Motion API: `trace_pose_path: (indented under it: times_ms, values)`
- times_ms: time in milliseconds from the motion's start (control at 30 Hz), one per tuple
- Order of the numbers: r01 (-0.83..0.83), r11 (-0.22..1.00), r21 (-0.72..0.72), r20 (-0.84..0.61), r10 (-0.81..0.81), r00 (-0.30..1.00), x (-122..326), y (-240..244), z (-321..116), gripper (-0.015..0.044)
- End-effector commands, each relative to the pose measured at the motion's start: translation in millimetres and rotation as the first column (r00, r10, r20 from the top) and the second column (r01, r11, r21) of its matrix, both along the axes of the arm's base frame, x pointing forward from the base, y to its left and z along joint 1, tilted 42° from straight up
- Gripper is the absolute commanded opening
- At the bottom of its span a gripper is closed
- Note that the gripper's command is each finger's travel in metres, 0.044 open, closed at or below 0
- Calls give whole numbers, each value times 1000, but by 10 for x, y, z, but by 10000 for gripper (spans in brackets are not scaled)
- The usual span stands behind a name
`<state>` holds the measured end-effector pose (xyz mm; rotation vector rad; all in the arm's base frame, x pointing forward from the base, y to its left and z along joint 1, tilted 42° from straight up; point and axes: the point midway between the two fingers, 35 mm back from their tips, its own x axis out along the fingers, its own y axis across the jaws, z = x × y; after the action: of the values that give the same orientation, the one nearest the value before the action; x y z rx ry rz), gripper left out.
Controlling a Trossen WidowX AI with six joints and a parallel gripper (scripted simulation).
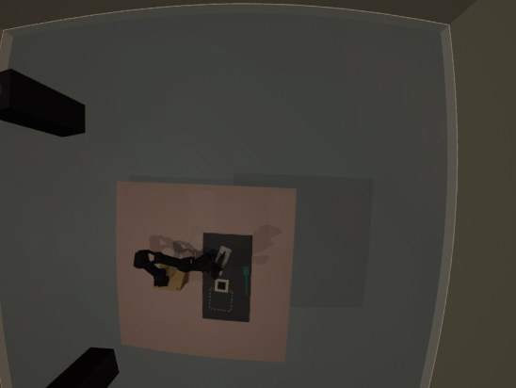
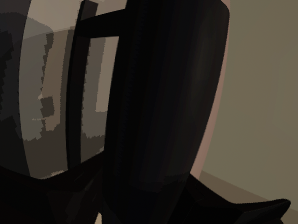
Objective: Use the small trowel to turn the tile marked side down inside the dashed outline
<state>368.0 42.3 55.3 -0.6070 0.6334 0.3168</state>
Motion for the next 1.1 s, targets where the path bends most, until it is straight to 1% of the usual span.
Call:
trace_pose_path:
  times_ms: [0,200,267,467,667,867,1067]
  values:
    - [-1,1000,1,2,1,1000,4,-71,87,0]
    - [0,1000,-3,0,0,1000,-71,-366,407,0]
    - [0,1000,-3,1,0,1000,-85,-398,443,0]
    - [-11,1000,2,12,11,1000,-62,-403,427,0]
    - [-114,993,31,123,110,986,93,-461,302,0]
    - [-210,977,24,232,199,952,150,-529,213,0]
    - [-213,977,23,235,202,951,153,-524,203,0]
